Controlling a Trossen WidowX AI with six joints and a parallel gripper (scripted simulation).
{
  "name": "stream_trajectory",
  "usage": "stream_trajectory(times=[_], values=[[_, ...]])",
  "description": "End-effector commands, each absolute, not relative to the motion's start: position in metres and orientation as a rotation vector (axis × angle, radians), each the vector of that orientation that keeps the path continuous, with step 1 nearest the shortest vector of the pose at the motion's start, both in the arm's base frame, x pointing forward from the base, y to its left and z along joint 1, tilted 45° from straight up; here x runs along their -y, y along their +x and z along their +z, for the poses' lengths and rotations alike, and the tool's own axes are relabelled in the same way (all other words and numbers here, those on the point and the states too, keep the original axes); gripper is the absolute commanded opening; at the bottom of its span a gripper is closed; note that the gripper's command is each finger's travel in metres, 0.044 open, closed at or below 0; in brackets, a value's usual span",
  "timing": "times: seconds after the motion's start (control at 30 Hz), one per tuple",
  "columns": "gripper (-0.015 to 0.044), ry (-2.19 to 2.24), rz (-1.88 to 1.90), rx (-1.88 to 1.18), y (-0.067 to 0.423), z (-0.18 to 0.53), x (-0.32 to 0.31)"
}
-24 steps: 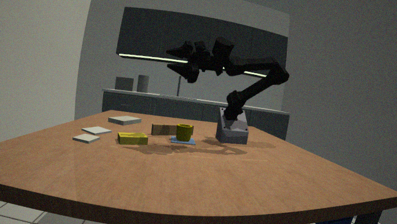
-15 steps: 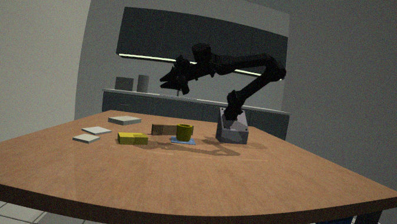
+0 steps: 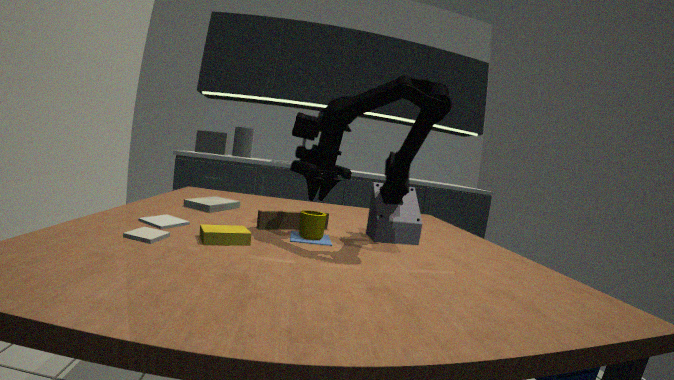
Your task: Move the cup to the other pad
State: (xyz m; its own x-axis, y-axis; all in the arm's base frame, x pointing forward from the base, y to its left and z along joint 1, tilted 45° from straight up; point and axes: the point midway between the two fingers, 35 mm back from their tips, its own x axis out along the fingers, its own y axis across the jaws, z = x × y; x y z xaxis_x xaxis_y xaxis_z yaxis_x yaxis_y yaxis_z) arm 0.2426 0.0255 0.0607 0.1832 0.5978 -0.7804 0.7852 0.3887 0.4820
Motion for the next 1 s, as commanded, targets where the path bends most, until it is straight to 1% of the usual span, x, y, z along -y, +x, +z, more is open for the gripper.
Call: stream_trajectory(times=[0.0,0.4,0.97], values=[[0.0167,1.512,-0.311,-1.657,0.224,0.058,-0.033],[0.0167,1.512,-0.312,-1.657,0.223,0.057,-0.034],[0.0167,1.51,-0.315,-1.655,0.227,0.036,-0.052]])
